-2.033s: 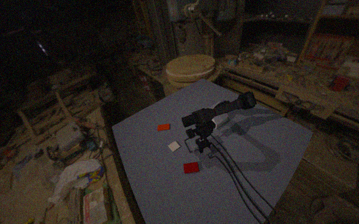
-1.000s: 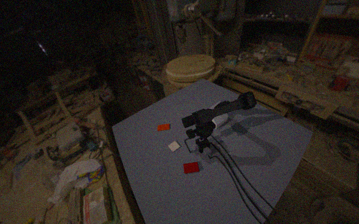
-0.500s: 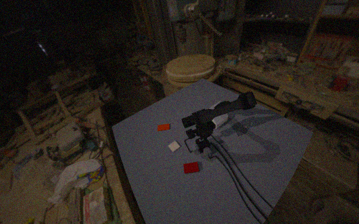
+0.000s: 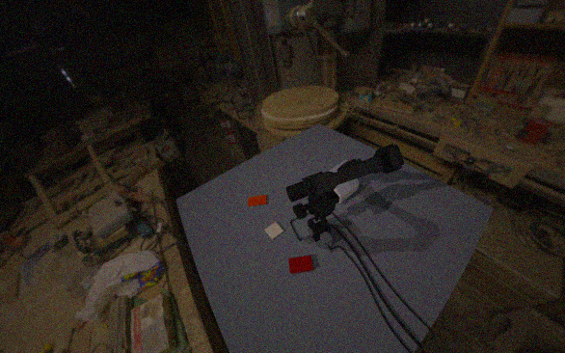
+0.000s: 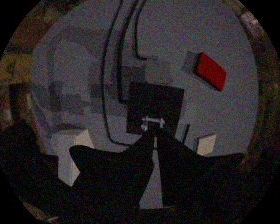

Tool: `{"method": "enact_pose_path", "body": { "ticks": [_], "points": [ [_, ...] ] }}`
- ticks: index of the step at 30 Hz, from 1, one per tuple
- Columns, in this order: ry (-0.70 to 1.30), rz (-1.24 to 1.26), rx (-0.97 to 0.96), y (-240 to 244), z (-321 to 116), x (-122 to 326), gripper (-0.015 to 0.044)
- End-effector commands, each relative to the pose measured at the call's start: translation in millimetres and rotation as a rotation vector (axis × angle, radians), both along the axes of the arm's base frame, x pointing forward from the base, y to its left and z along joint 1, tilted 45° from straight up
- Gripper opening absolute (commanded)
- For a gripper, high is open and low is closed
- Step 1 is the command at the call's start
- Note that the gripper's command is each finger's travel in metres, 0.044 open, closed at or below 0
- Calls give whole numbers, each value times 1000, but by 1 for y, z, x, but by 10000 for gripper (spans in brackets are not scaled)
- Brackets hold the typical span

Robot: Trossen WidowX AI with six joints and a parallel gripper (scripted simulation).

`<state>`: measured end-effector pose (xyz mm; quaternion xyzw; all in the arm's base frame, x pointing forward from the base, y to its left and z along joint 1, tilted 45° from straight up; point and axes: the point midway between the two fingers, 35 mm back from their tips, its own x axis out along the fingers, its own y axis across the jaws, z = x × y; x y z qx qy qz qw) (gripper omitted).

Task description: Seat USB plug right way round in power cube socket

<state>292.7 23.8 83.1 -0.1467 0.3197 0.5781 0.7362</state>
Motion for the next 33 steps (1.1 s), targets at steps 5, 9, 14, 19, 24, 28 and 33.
{"method": "enact_pose_path", "body": {
  "ticks": [5,9,14,19,24,28,33],
  "points": [
    [2,2,2,2,-2,0,0],
    [2,2,2,2,-2,0,0],
    [2,2,2,2,-2,0,0],
    [2,2,2,2,-2,0,0],
    [2,2,2,2,-2,0,0],
    [2,2,2,2,-2,0,0],
    [-1,-1,1,0,0,0,26]
  ]
}}
